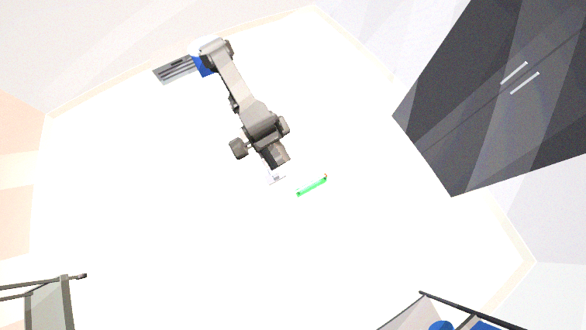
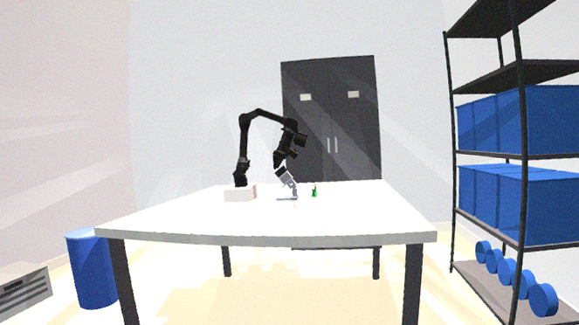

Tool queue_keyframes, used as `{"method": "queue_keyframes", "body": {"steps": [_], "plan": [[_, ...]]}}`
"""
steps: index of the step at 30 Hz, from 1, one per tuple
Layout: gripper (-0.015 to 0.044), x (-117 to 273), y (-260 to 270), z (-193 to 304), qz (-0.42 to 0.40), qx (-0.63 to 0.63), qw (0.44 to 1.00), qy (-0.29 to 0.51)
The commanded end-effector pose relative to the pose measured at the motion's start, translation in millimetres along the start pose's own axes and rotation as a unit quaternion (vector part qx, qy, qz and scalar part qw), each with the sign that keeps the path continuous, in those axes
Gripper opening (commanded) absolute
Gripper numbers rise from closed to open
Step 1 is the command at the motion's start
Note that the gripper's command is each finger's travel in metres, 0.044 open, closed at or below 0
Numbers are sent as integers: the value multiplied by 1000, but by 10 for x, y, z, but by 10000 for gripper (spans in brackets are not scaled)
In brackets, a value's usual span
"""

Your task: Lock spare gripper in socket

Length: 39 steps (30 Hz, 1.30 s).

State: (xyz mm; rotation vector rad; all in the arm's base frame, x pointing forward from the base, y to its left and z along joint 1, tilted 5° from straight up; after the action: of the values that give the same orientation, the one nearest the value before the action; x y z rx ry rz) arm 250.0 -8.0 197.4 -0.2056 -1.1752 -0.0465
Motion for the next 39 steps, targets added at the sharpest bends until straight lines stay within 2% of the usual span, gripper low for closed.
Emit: {"method": "queue_keyframes", "body": {"steps": [1,35,38,39], "plan": [[440,27,-13,95,-2,-1,1000,-9],[440,479,-127,657,-28,-1,987,-160],[440,426,-116,601,-24,-3,989,-145],[414,429,-99,599,-24,-3,989,-145]]}}
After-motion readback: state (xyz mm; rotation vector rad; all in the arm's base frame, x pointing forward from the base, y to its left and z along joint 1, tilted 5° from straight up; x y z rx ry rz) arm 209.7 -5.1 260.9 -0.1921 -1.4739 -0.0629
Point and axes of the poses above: the point midway between the two fingers, 35 mm back from their tips, its own x axis back along the fingers, its own y axis across the jaws, z = x × y, the point moved 8 cm from there along x, back along the fingers, and after that the axes turned 8 degrees about -x, right-handed, at the moved point
